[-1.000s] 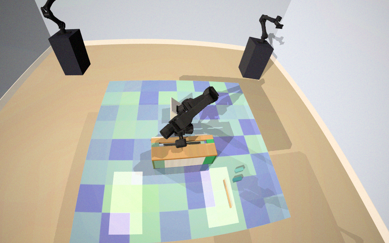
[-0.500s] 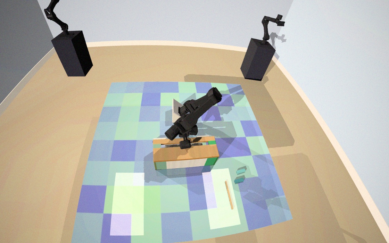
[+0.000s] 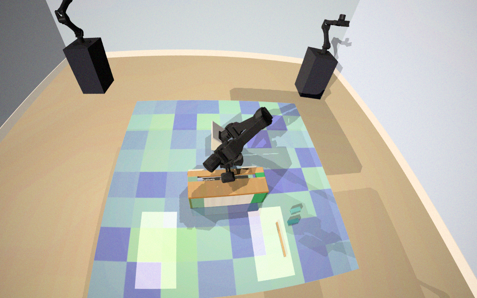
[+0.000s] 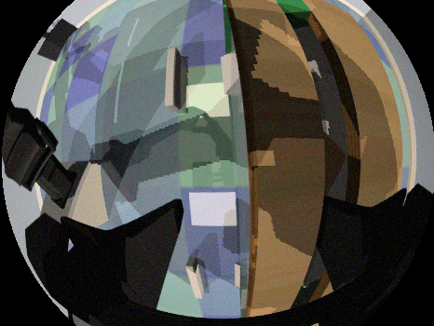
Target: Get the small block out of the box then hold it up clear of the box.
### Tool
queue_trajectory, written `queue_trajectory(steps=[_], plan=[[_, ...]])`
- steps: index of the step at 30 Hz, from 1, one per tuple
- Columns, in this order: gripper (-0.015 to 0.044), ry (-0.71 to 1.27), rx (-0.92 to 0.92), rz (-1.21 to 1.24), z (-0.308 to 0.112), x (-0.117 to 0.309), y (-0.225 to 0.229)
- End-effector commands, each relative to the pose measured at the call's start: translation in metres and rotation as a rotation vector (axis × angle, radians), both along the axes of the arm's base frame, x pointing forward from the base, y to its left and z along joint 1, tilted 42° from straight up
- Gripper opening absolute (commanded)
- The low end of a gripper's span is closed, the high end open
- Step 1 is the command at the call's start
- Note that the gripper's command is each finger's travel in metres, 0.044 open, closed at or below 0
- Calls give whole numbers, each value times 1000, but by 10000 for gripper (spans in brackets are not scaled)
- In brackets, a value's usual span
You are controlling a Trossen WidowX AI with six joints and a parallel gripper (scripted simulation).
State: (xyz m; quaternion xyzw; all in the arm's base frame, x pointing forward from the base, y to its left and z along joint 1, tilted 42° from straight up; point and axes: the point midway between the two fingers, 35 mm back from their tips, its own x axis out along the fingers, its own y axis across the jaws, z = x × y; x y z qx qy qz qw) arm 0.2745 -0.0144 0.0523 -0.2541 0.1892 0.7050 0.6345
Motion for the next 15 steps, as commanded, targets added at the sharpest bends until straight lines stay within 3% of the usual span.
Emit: queue_trajectory(steps=[1, 15], plan=[[400, -3, -2, -1, -2, 1, -3], [400, -3, -1, -1, 6, -1, 5]])
